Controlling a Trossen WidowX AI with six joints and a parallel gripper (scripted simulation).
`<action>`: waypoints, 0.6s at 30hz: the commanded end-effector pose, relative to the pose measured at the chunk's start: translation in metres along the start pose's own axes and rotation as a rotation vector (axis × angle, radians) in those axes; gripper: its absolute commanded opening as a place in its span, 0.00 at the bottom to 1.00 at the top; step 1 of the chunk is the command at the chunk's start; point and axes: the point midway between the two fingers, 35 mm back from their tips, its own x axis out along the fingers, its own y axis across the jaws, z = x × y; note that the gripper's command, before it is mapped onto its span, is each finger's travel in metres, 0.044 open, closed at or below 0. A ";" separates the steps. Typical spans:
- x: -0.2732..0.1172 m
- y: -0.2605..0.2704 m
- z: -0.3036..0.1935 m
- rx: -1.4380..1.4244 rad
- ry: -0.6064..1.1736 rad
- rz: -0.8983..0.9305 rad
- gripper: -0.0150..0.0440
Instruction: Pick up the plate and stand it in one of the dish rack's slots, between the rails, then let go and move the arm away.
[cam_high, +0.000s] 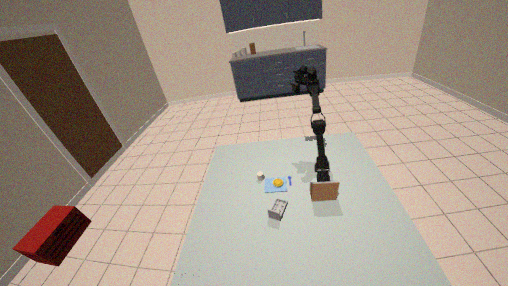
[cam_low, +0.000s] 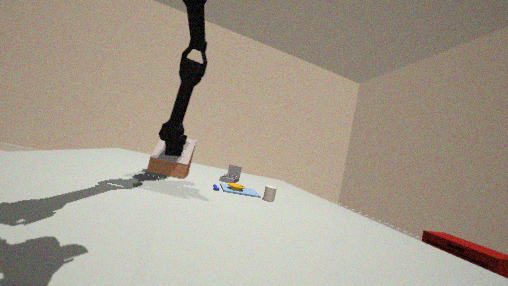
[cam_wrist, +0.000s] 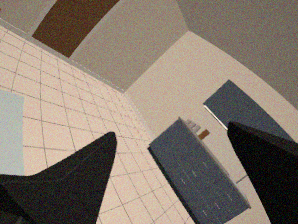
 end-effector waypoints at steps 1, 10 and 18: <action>0.000 0.000 -0.001 0.006 0.001 -0.001 0.93; 0.009 0.014 -0.063 0.285 0.050 -0.029 0.93; 0.023 0.045 -0.110 0.554 0.097 -0.021 0.93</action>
